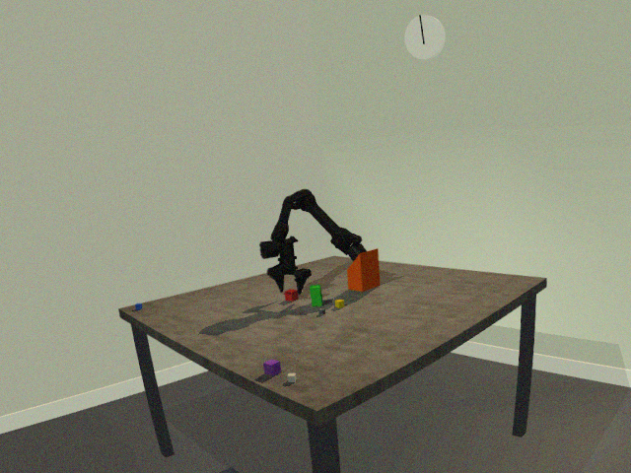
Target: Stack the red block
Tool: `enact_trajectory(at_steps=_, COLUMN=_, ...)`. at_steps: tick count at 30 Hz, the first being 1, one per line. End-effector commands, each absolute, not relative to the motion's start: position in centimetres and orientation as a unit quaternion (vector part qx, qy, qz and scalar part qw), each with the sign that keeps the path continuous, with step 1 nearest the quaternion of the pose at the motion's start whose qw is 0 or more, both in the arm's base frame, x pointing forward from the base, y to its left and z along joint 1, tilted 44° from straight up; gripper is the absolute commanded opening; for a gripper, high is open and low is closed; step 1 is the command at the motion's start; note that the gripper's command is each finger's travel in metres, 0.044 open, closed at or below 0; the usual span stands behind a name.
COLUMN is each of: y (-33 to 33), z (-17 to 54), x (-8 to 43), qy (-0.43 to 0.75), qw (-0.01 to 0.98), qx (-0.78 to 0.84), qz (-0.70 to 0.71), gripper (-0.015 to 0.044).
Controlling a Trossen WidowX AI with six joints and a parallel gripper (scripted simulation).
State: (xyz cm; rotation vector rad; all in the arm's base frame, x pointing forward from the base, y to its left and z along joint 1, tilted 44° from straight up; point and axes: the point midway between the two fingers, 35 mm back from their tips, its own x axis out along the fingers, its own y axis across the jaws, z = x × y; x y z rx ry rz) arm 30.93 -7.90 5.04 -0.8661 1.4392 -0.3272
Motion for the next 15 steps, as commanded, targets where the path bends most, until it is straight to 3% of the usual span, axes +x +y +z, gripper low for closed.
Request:
enact_trajectory(at_steps=1, y=-8.43, z=4.23, x=30.90, qy=0.639, qw=0.652, qx=-0.384, qz=-0.141, gripper=0.0440)
enact_trajectory(at_steps=15, y=-9.06, z=3.61, x=30.97, qy=0.639, qw=0.651, qx=-0.385, qz=-0.142, gripper=0.0440)
